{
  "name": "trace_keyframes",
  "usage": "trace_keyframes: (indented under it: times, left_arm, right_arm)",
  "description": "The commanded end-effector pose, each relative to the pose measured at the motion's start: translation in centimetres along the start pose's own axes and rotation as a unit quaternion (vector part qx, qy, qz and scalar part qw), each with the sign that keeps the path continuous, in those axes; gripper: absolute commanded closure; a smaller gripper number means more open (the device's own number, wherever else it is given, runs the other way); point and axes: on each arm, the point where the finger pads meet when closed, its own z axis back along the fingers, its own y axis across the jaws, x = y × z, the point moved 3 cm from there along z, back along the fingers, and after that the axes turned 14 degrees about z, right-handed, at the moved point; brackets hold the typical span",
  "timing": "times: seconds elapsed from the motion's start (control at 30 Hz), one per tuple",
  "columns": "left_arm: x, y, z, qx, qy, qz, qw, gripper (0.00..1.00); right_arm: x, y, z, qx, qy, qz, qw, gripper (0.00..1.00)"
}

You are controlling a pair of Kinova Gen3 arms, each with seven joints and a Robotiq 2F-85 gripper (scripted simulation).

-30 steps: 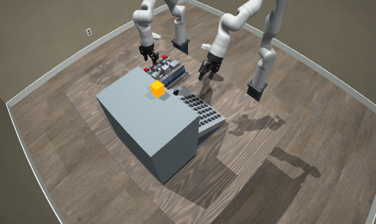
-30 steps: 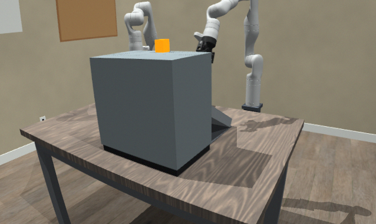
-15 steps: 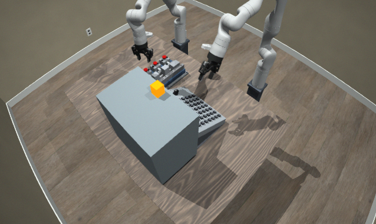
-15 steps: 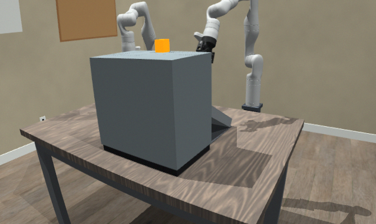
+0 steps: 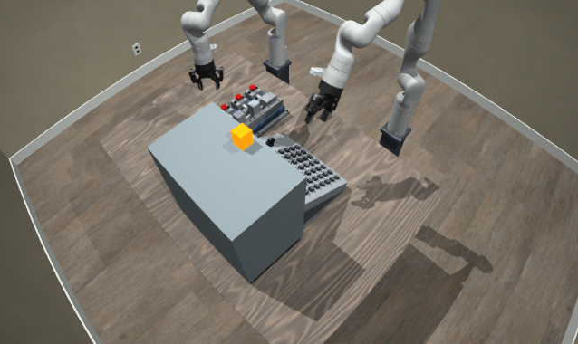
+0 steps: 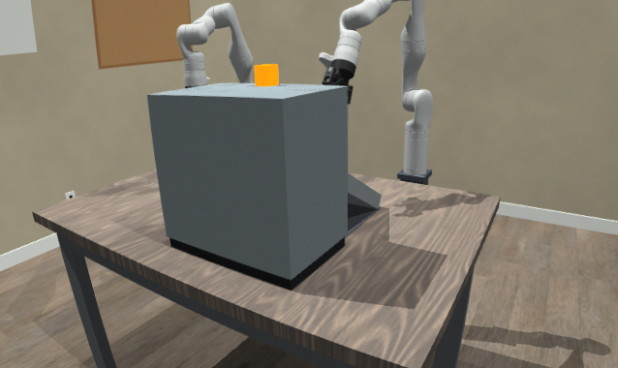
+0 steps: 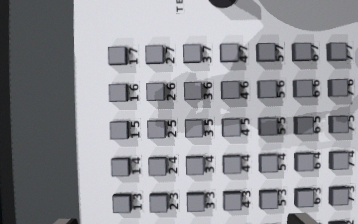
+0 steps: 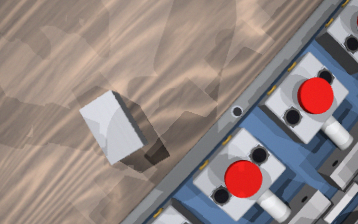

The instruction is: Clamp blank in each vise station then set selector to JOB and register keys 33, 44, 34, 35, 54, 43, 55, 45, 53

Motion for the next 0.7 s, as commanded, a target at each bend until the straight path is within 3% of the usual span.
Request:
trace_keyframes:
  times: [0.0,0.2,0.43,0.5,0.6,0.67]
  left_arm:
    - [0.0,-0.1,0.1,-0.001,0.0,0.0,1.0,0.002]
    - [0.0,-0.1,0.1,-0.001,0.0,0.0,1.0,0.002]
    - [0.0,-0.1,0.1,-0.001,0.0,0.0,1.0,0.002]
    - [0.0,-0.1,0.1,-0.001,0.0,0.0,1.0,0.002]
    - [0.0,-0.1,0.1,-0.001,0.0,0.0,1.0,0.002]
    - [0.0,-0.1,0.1,-0.001,0.0,0.0,1.0,0.002]
  right_arm:
    - [-1.3,-1.3,0.1,0.003,-0.005,0.059,0.998,0.297]
    - [-3.5,-3.2,0.1,0.002,-0.005,0.146,0.989,0.297]
    - [-5.9,-5.1,0.1,0.001,-0.006,0.237,0.971,0.297]
    - [-5.9,-5.1,0.1,0.001,-0.006,0.237,0.971,0.297]
    - [-6.8,-5.7,0.1,0.0,-0.006,0.27,0.963,0.297]
    - [-6.8,-5.8,-1.8,0.0,-0.006,0.271,0.963,0.297]
